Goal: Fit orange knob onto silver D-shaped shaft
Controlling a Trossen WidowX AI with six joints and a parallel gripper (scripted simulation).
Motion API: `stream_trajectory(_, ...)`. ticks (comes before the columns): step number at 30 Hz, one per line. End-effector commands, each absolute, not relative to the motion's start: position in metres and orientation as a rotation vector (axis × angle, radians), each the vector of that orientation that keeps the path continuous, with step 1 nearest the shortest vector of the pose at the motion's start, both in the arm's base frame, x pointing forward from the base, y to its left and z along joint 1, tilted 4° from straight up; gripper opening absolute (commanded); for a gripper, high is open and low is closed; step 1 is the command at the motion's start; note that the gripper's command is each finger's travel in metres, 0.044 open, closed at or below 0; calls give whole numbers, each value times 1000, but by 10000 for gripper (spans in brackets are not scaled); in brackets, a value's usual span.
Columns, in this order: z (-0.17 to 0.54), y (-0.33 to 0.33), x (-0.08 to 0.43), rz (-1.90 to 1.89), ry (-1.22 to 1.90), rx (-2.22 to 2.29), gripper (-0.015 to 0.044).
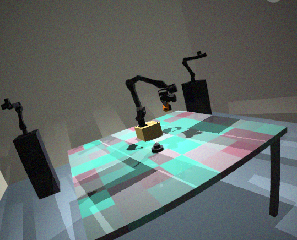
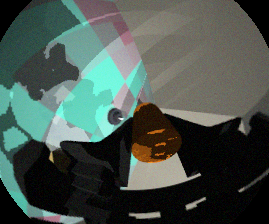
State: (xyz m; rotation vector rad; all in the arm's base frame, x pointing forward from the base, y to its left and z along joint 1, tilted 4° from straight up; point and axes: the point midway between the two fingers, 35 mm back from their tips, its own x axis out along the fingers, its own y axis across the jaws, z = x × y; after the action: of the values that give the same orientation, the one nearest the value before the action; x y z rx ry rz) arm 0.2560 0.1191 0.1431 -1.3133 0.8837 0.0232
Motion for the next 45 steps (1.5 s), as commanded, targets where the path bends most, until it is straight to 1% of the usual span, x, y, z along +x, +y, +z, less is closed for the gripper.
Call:
stream_trajectory(1,138,117,258,62,922,-1287,0)
stream_trajectory(37,65,104,276,778,1447,-770,0)
stream_trajectory(45,35,106,281,785,1451,-764,0)
